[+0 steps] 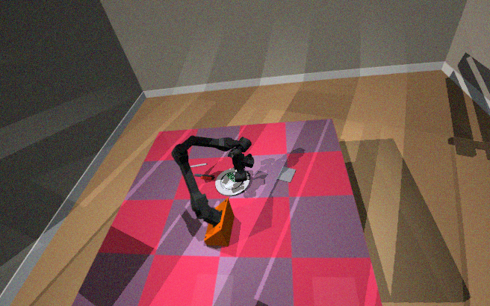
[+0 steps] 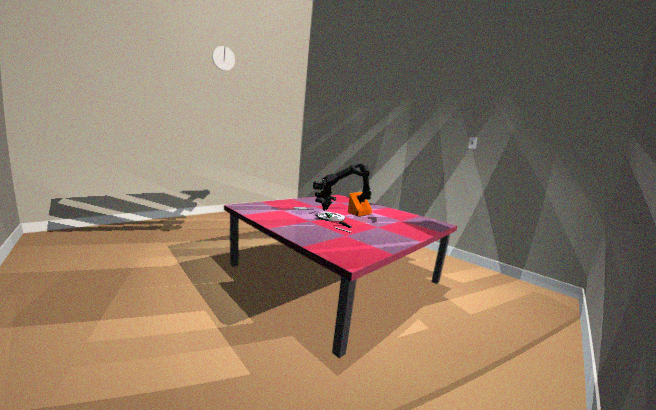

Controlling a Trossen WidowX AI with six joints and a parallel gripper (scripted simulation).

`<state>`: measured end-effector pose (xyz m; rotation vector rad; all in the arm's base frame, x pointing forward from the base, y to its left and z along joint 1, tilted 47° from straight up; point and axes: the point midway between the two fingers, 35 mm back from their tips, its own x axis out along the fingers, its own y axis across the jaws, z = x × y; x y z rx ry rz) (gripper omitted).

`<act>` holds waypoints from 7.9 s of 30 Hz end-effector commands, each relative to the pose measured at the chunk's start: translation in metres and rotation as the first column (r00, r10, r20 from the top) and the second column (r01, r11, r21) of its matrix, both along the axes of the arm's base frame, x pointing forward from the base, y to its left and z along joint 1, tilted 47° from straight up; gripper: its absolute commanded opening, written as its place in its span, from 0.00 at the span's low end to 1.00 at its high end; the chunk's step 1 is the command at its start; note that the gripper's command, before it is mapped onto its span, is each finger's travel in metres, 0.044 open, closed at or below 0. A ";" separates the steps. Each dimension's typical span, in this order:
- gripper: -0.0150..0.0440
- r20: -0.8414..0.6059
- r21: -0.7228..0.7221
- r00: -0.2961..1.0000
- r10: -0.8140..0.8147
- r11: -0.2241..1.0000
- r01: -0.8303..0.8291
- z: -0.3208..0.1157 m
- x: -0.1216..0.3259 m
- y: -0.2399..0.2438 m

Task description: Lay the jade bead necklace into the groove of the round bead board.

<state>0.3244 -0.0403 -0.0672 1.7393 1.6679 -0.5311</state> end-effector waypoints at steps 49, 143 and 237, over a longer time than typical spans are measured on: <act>0.25 -0.008 0.007 1.000 0.002 1.000 -0.001 -0.013 0.000 0.016; 0.78 0.494 -0.850 -0.538 0.683 0.247 -0.466 0.066 0.010 0.030; 0.25 0.490 -0.852 -0.542 0.682 0.243 -0.464 0.041 0.015 0.058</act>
